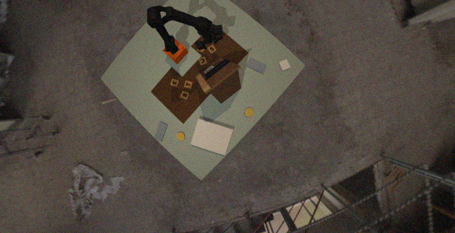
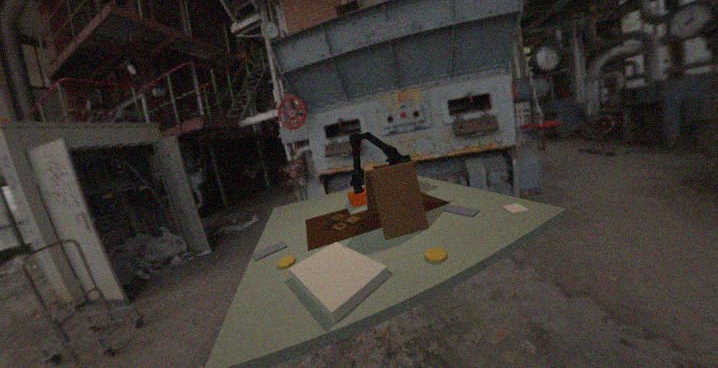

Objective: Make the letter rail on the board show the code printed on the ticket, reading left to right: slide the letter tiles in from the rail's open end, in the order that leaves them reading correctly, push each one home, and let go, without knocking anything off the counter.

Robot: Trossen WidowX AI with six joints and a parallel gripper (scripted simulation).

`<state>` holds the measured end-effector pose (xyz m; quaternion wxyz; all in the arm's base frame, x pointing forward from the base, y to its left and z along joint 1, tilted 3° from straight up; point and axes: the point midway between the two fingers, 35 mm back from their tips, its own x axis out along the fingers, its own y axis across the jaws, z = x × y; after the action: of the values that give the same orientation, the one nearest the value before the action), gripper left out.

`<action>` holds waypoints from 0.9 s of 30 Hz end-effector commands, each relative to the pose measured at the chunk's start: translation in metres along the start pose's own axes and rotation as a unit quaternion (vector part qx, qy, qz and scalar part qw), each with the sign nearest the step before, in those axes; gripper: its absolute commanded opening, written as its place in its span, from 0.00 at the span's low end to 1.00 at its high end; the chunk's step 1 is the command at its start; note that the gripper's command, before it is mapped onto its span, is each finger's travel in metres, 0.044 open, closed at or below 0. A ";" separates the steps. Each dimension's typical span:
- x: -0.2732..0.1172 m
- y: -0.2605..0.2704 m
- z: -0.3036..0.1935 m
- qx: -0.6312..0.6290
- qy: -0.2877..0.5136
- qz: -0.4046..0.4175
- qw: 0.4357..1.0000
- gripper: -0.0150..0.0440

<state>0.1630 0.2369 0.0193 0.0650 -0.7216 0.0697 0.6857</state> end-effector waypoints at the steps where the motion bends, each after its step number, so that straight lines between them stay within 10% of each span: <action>1: 0.009 -0.001 0.004 -0.031 -0.009 0.010 0.999 0.83; 27: 0.042 -0.003 0.002 -0.031 -0.008 0.010 0.999 0.83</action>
<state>0.1645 0.2402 -0.0198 0.0395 -0.7181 0.0562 0.6926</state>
